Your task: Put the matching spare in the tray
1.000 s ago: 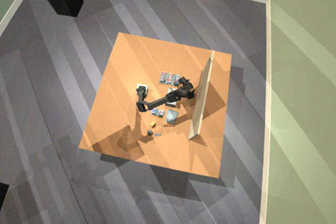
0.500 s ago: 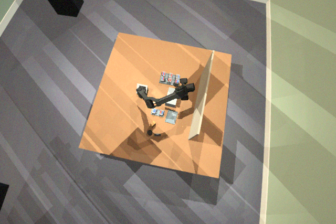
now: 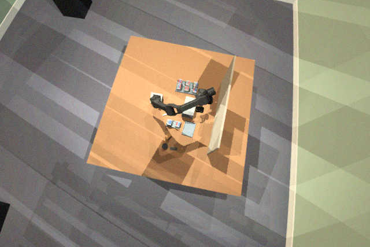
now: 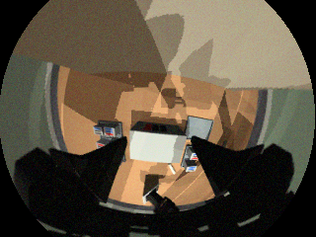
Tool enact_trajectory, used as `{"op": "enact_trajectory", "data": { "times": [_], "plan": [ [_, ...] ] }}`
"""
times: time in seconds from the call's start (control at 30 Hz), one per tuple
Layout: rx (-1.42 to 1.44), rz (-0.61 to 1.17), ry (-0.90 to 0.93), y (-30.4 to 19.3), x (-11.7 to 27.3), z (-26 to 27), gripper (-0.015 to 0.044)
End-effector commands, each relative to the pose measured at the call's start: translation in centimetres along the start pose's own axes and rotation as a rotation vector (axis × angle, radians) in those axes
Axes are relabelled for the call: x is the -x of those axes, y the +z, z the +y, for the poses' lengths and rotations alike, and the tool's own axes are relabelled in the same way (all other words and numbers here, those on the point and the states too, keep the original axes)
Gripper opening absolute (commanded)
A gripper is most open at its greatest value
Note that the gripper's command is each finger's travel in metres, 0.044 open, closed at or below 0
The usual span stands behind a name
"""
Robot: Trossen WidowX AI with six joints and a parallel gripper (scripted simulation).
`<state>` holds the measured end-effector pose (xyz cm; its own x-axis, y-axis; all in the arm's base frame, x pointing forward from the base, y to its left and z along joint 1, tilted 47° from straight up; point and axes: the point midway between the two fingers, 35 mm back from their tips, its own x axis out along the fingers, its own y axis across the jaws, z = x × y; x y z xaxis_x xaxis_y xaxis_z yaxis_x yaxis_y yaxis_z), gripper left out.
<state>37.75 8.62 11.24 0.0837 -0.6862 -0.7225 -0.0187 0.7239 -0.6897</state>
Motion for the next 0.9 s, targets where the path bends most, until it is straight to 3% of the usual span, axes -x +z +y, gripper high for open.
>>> {"op": "enact_trajectory", "data": {
  "times": [0.0, 0.13, 0.67, 0.87],
  "plan": [
    [-0.028, 0.018, -0.026, 0.1, -1.1, -0.3, 0.0440],
    [-0.095, 0.080, -0.049, -0.1, -5.6, -0.5, 0.0440],
    [-0.095, 0.080, -0.049, -0.1, -5.6, -0.5, 0.0440],
    [0.347, 0.074, 0.003, -2.3, -4.9, 7.8, 0.0440]
  ]
}}
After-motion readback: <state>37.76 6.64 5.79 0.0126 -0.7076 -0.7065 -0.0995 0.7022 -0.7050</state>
